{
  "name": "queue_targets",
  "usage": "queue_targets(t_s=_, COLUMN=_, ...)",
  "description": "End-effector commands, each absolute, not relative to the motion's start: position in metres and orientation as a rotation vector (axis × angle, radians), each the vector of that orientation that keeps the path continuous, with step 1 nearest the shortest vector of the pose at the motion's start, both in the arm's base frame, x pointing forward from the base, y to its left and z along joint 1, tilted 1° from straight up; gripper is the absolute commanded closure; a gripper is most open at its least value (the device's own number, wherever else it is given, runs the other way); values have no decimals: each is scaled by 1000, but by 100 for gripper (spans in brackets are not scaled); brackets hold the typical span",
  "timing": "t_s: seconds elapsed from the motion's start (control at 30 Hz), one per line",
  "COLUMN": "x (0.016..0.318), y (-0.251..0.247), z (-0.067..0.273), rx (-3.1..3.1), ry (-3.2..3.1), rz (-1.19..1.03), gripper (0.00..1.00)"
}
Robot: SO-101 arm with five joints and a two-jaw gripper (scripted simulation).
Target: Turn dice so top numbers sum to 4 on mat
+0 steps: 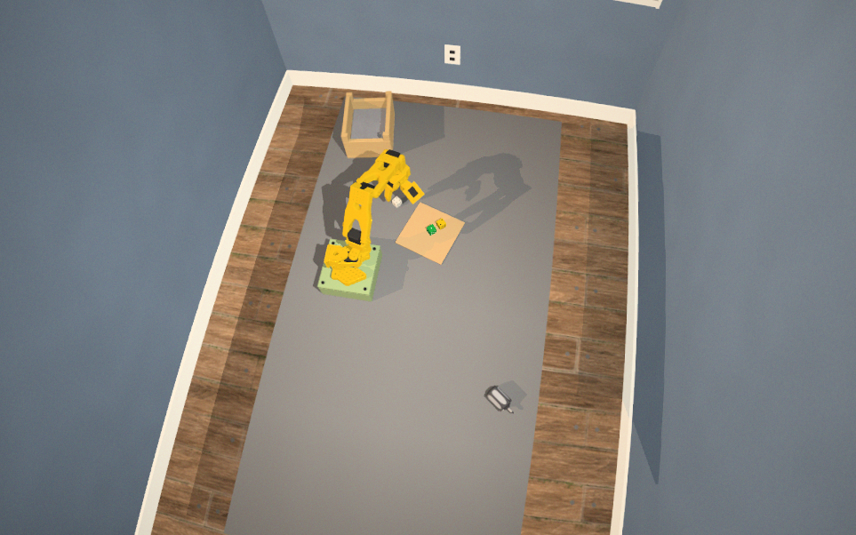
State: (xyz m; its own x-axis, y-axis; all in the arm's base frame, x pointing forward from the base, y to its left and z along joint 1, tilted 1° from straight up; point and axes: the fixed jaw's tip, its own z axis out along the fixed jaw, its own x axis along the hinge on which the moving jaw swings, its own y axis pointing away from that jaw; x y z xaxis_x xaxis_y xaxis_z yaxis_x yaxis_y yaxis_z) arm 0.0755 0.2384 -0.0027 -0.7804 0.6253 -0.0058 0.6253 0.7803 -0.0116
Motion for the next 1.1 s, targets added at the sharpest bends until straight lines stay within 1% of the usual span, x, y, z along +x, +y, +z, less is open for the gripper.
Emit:
queue_targets(t_s=0.0, x=73, y=239, z=-5, rx=1010, ry=2973, rz=-46, gripper=72)
queue_targets(t_s=0.57, x=73, y=239, z=-6, rx=1009, ry=2973, rz=-46, gripper=72)
queue_targets(t_s=1.07, x=73, y=239, z=-24, rx=1008, ry=2974, rz=-46, gripper=72)
